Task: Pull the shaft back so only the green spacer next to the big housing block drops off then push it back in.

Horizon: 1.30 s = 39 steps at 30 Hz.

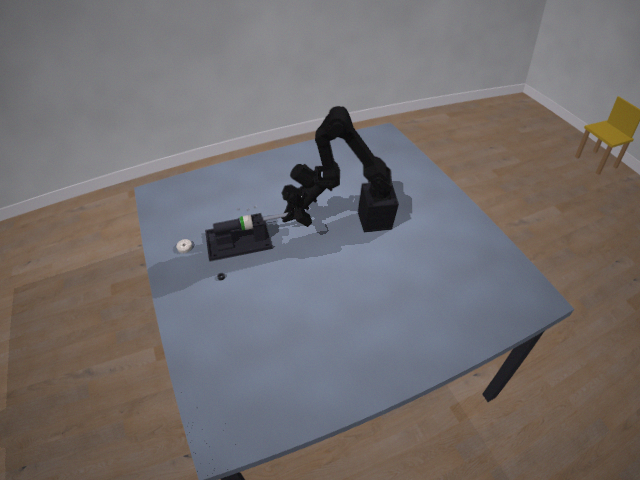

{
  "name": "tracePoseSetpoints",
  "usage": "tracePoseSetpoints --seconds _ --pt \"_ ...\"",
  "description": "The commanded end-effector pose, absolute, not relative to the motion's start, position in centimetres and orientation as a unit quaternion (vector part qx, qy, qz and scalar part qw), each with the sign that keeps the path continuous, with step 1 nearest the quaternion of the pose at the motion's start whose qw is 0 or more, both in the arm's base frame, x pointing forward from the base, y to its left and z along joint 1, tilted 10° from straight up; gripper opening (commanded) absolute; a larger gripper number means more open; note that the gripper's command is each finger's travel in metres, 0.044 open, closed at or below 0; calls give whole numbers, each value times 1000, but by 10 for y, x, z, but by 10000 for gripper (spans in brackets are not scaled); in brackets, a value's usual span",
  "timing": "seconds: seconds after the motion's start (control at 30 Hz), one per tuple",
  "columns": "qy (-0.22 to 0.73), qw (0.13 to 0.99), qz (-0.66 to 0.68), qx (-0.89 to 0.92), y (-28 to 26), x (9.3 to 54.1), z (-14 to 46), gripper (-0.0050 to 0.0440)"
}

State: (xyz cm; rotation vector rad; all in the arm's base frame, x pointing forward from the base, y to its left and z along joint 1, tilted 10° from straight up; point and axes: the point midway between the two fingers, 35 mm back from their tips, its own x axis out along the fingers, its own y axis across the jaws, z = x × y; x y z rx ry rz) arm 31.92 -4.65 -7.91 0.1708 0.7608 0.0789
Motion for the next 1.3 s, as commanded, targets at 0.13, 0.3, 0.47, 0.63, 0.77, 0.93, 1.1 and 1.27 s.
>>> tracePoseSetpoints --seconds 0.13,0.3,0.47,0.63,0.77,0.93,1.1,1.27 --pt "371 924 39 82 -46 318 -79 0" --pt "371 924 39 82 -46 317 -79 0" --pt "371 924 39 82 -46 316 -79 0" --pt "371 924 39 82 -46 316 -79 0" --pt "371 924 39 82 -46 315 -79 0" --pt "371 924 39 82 -47 315 -79 0" --pt "371 924 39 82 -47 314 -79 0" --pt "371 924 39 82 -47 314 -79 0"
